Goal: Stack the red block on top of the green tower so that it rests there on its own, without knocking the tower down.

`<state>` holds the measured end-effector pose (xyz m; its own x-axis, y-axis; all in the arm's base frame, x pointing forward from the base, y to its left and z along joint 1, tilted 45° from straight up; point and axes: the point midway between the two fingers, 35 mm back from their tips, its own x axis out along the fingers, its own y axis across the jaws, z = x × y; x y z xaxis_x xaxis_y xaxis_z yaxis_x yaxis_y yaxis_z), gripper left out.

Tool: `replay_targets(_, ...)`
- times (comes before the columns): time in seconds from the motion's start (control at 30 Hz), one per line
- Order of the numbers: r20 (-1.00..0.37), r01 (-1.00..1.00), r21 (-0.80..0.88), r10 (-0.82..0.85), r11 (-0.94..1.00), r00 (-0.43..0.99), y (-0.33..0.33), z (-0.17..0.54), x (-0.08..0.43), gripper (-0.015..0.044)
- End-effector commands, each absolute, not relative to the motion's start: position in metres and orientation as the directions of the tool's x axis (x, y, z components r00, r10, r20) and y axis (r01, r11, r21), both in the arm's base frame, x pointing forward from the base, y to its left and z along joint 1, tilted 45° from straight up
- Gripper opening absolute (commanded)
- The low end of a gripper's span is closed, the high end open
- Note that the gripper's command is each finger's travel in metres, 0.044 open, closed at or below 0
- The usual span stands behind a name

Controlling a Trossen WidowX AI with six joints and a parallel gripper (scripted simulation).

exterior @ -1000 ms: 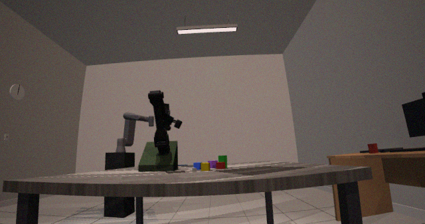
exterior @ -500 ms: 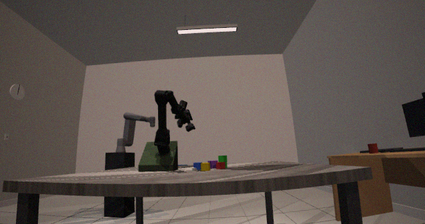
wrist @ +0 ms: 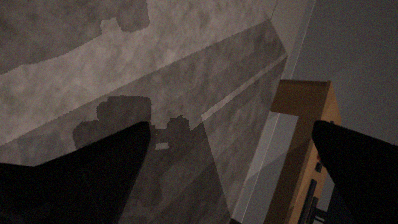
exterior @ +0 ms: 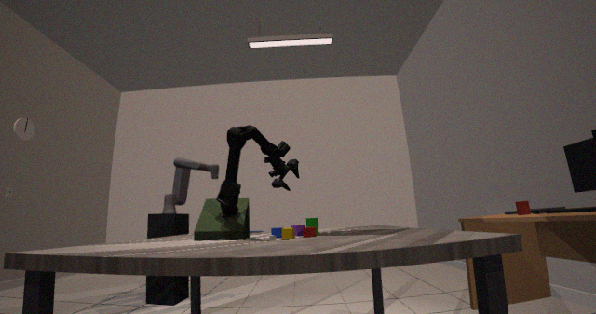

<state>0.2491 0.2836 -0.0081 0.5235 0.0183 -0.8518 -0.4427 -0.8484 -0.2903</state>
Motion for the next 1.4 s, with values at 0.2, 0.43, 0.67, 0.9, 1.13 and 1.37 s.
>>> replay_targets(0.2, -0.84, -0.805, -0.292, -0.264, -0.517, 0.474, 0.202, 0.011, 0.317, 0.044)
replay_targets(0.43, -0.808, -0.931, -0.314, -0.463, -0.184, 0.364, 0.133, 0.029, 0.346, 0.044)
replay_targets(0.67, -0.755, -0.918, -0.372, -0.621, 0.139, 0.212, 0.062, 0.052, 0.36, 0.044)
replay_targets(0.9, -0.711, -0.849, -0.426, -0.695, 0.312, 0.101, 0.019, 0.067, 0.361, 0.044)
replay_targets(1.13, -0.712, -0.849, -0.426, -0.695, 0.313, 0.101, 0.019, 0.06, 0.361, 0.044)
replay_targets(1.37, -0.71, -0.849, -0.427, -0.697, 0.312, 0.101, -0.013, 0.028, 0.365, 0.044)
